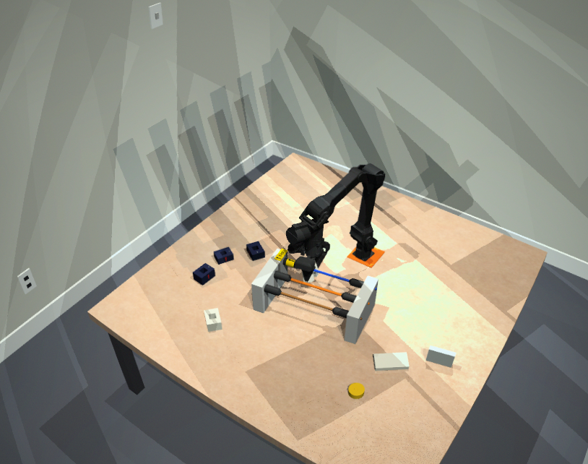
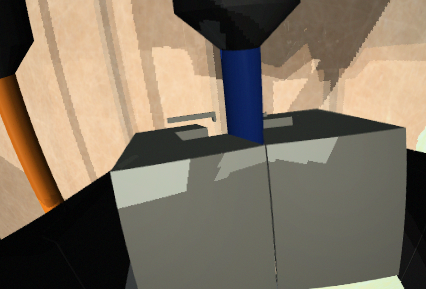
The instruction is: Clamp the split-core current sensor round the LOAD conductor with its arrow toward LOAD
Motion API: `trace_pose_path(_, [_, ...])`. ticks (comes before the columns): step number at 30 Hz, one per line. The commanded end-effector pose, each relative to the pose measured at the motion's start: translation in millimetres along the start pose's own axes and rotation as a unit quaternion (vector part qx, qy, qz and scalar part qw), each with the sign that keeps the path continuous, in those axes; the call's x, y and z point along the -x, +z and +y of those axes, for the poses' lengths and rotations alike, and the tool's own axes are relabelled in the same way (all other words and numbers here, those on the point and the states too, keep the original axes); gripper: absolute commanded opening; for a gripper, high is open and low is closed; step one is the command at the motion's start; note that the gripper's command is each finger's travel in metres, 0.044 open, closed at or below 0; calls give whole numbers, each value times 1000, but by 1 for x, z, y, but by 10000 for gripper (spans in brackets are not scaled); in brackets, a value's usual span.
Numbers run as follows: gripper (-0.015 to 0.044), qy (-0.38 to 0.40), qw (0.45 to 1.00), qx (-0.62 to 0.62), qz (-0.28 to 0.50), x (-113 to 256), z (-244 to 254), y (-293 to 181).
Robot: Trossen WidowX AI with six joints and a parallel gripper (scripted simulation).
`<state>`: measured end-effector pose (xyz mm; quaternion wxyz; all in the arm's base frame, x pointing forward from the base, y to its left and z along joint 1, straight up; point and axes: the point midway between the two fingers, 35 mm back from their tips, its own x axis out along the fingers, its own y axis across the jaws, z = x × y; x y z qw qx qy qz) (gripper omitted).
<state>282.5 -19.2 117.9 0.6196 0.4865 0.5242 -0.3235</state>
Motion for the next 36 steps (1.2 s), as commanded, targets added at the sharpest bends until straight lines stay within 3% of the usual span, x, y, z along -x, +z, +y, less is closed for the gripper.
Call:
trace_pose_path(1, [0,10,1000,-1,-18,6,3,8])
trace_pose_path(36, [0,0,1000,0,0,0,0,0])
